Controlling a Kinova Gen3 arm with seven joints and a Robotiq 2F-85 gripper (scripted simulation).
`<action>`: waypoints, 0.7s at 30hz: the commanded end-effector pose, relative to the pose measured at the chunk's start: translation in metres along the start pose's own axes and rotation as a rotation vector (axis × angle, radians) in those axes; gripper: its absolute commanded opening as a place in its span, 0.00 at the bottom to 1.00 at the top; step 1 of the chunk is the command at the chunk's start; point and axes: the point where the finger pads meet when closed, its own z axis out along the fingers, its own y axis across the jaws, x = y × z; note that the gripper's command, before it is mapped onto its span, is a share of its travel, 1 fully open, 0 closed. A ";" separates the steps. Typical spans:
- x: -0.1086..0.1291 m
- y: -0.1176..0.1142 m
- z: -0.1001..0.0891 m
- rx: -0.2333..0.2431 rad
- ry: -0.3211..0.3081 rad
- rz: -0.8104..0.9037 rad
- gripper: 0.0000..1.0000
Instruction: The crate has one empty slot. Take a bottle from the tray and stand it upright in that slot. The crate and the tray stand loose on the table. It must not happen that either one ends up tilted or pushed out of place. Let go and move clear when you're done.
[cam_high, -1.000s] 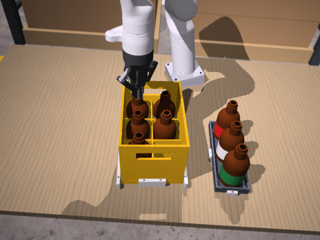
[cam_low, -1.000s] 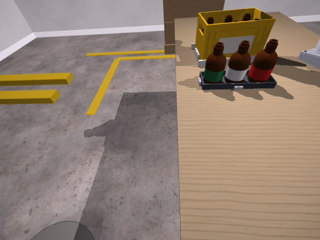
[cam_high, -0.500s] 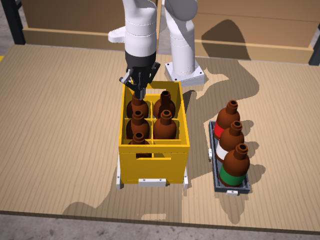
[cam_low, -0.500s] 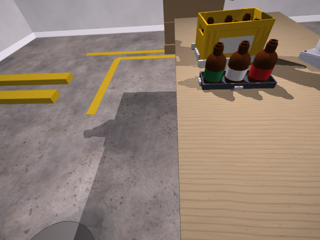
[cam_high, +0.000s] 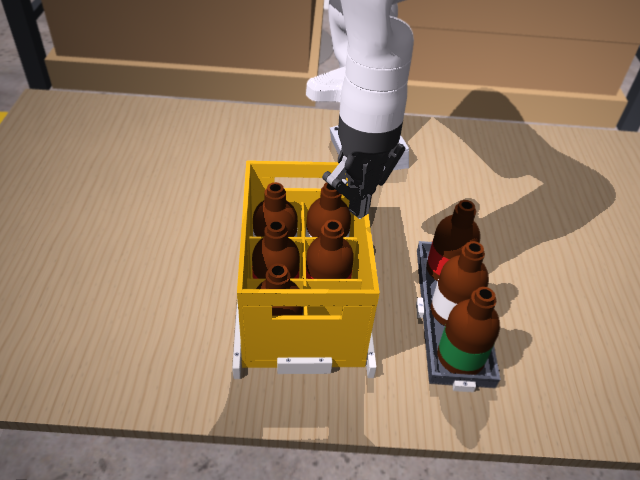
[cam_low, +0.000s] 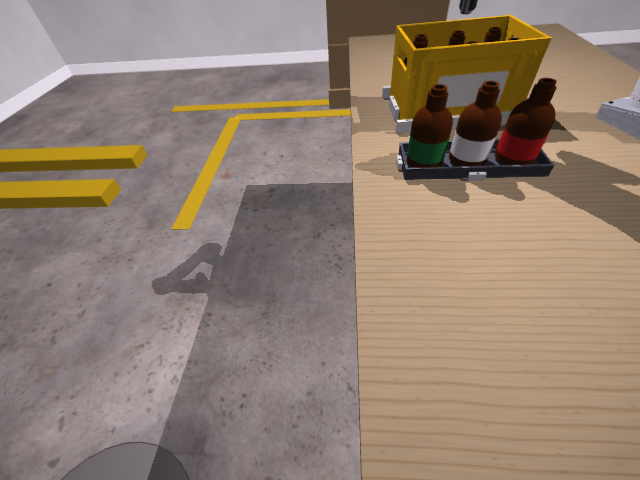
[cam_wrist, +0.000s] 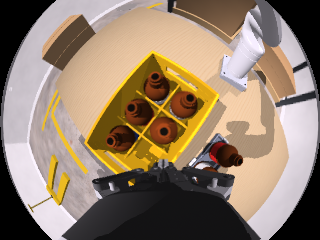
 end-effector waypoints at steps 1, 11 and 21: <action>-0.041 0.036 0.001 -0.008 -0.003 -0.050 0.00; -0.102 0.118 0.000 0.003 0.002 -0.021 0.00; -0.112 0.137 0.000 0.007 0.003 -0.015 0.00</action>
